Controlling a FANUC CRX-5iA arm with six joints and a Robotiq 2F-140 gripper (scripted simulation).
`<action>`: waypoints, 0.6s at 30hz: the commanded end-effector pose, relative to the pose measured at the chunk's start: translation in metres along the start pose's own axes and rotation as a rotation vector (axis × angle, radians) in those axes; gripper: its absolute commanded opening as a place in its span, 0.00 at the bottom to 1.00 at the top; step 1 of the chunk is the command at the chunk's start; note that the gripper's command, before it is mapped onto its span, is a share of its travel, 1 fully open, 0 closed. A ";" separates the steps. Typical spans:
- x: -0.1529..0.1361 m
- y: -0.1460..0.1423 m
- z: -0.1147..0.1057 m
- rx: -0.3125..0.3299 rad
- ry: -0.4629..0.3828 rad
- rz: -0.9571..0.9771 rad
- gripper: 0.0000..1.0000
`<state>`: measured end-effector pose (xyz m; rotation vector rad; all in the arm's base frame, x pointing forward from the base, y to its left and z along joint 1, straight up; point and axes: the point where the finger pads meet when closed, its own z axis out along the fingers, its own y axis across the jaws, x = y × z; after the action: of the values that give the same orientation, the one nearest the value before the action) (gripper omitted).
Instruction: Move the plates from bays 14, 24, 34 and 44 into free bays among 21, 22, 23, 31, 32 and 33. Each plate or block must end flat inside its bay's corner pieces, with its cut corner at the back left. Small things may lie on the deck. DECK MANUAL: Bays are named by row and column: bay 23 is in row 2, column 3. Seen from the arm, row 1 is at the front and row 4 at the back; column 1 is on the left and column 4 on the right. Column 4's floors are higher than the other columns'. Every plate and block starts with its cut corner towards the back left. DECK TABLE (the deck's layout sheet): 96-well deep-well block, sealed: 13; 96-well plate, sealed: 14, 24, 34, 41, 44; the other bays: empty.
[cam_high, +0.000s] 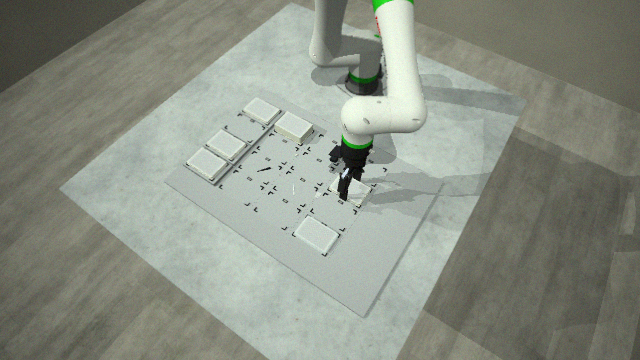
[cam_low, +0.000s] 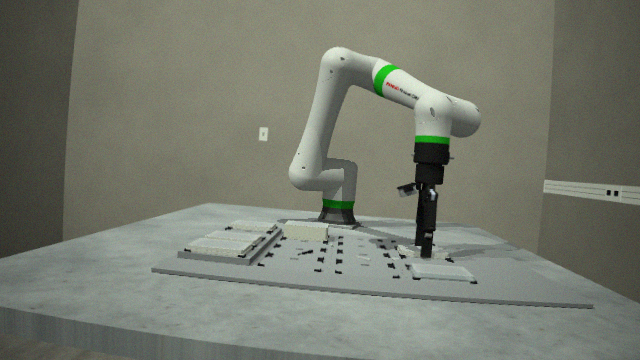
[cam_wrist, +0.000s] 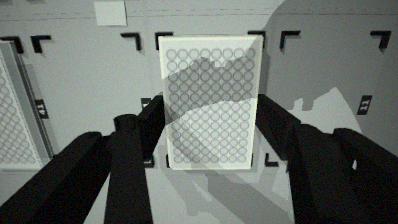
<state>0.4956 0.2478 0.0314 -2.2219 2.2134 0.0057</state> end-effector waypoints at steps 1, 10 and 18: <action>0.000 -0.001 -0.001 0.002 -0.001 0.000 0.10; 0.000 -0.001 -0.001 0.002 -0.001 0.000 0.10; 0.000 -0.001 -0.001 0.002 -0.001 0.000 0.70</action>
<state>0.4956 0.2478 0.0312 -2.2219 2.2133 0.0056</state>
